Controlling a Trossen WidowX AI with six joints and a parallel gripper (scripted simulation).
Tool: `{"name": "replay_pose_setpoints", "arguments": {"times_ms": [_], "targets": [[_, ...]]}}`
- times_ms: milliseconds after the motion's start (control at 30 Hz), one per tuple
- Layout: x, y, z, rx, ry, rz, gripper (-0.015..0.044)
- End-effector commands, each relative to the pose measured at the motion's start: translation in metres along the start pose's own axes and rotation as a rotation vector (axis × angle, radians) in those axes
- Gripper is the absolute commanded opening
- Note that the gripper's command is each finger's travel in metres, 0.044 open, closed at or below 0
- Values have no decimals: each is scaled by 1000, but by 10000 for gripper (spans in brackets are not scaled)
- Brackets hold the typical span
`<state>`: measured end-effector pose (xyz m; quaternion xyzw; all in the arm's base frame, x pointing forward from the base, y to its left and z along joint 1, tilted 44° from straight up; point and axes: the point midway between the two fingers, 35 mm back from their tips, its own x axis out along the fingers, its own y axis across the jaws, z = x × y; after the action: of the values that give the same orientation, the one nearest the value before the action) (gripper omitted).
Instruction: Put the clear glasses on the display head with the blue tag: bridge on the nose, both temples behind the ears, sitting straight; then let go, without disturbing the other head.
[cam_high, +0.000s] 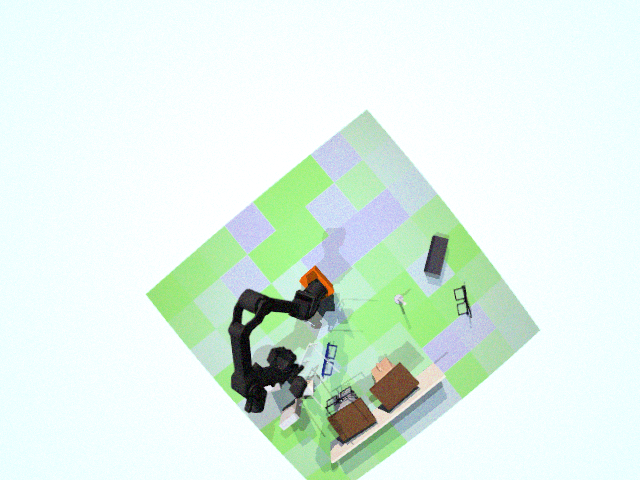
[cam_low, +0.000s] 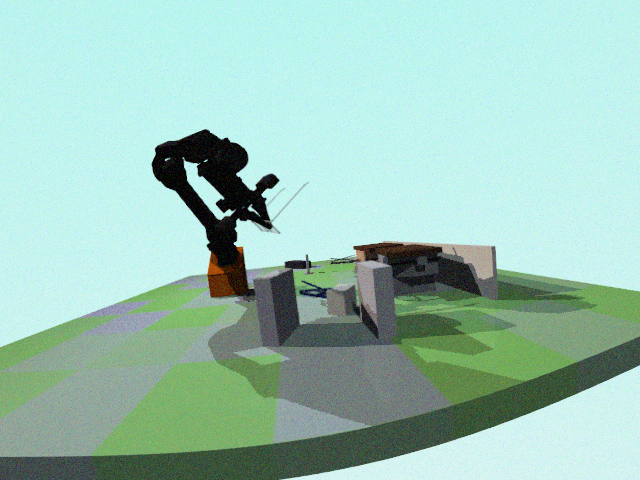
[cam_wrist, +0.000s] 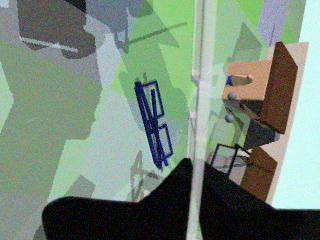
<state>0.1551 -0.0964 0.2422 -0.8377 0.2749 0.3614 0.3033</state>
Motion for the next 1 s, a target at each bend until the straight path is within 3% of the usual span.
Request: {"name": "replay_pose_setpoints", "arguments": {"times_ms": [0,500,967], "targets": [[16,0,0,67,-63,45,0],[69,-8,10,263,-194,275,0],[112,-25,29,358,-158,513,0]]}}
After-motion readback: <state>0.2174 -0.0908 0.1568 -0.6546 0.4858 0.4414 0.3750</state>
